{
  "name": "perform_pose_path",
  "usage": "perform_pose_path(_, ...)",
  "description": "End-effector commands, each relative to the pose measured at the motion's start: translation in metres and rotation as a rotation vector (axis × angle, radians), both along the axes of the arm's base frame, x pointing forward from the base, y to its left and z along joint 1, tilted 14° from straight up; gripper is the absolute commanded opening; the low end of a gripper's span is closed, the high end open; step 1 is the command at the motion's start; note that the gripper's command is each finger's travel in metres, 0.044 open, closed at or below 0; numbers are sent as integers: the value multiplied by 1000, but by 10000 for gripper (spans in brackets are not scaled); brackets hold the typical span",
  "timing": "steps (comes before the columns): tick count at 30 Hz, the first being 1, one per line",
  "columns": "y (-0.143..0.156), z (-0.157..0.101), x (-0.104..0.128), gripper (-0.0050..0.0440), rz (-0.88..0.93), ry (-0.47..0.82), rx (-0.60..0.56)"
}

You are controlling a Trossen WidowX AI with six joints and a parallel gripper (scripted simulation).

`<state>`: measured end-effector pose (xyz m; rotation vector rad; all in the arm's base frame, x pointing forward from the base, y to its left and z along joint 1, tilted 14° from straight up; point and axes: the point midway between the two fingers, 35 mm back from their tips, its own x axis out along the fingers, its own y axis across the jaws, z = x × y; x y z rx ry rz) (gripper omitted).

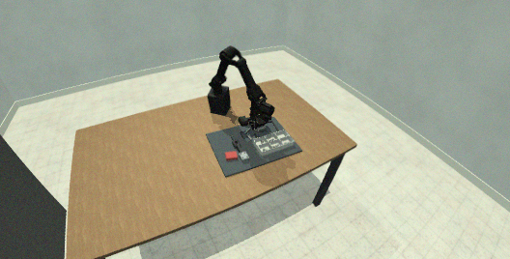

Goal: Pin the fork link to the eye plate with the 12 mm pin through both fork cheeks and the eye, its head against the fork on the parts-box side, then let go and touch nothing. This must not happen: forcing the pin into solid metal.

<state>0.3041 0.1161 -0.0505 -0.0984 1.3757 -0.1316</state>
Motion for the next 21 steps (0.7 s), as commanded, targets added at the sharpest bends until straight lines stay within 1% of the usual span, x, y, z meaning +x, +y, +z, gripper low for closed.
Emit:
perform_pose_path(1,0,2,1,14,46,4,-10)
perform_pose_path(7,0,2,0,14,97,12,-20)
perform_pose_path(11,0,1,0,14,97,12,-20)
perform_pose_path(21,0,2,0,14,228,32,-46)
